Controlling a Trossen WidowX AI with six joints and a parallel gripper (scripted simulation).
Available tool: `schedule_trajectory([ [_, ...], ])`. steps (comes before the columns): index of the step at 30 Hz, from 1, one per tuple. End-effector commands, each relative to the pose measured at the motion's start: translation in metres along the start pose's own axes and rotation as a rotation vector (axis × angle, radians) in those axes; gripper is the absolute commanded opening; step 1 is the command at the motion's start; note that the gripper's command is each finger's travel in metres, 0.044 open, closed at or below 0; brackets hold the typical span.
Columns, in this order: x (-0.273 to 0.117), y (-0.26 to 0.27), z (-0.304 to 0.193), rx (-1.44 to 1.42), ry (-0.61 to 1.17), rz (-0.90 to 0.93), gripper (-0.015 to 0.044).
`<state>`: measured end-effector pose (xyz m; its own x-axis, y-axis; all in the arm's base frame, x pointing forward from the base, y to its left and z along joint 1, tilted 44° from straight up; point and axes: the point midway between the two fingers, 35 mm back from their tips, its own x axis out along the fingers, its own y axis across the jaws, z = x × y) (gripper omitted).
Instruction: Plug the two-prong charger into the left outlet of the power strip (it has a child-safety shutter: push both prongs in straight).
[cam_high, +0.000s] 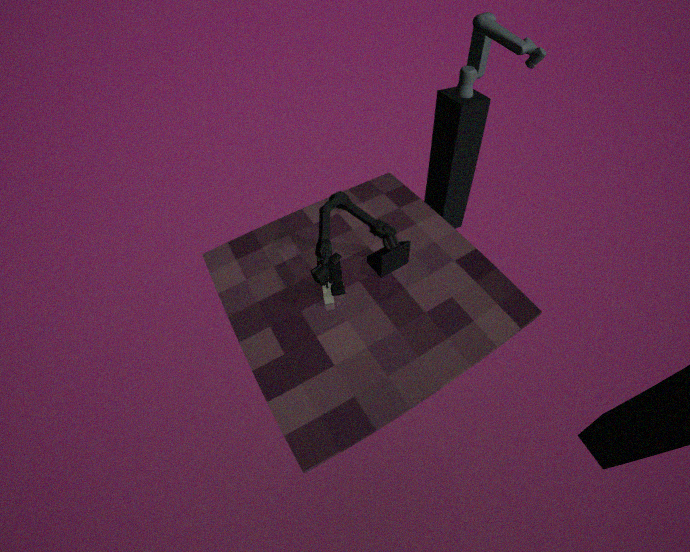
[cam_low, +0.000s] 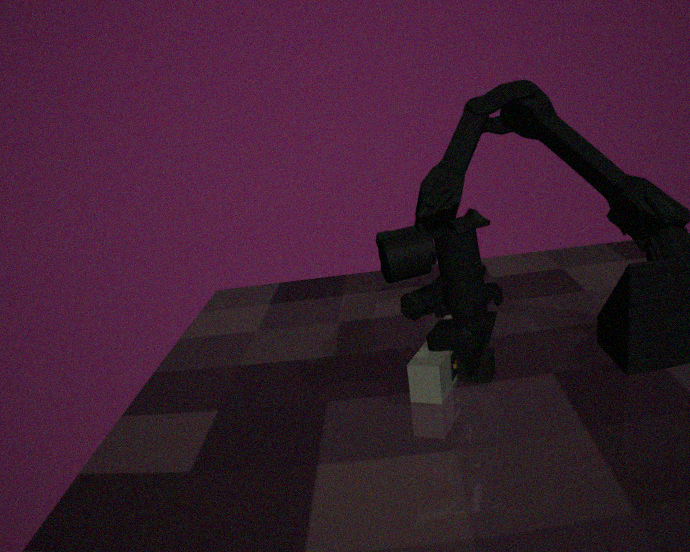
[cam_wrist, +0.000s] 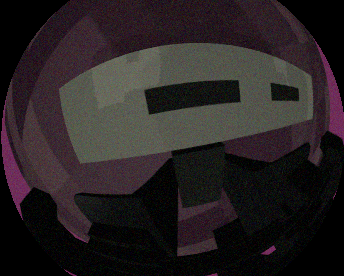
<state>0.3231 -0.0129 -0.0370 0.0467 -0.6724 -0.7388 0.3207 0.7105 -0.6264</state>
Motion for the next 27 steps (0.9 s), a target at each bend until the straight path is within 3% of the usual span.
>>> schedule_trajectory([
  [1,-0.0003,0.0006,0.0032,0.001,-0.007,0.002,0.0000],
  [27,-0.0017,0.0006,0.0130,0.002,-0.008,0.003,0.0000],
])
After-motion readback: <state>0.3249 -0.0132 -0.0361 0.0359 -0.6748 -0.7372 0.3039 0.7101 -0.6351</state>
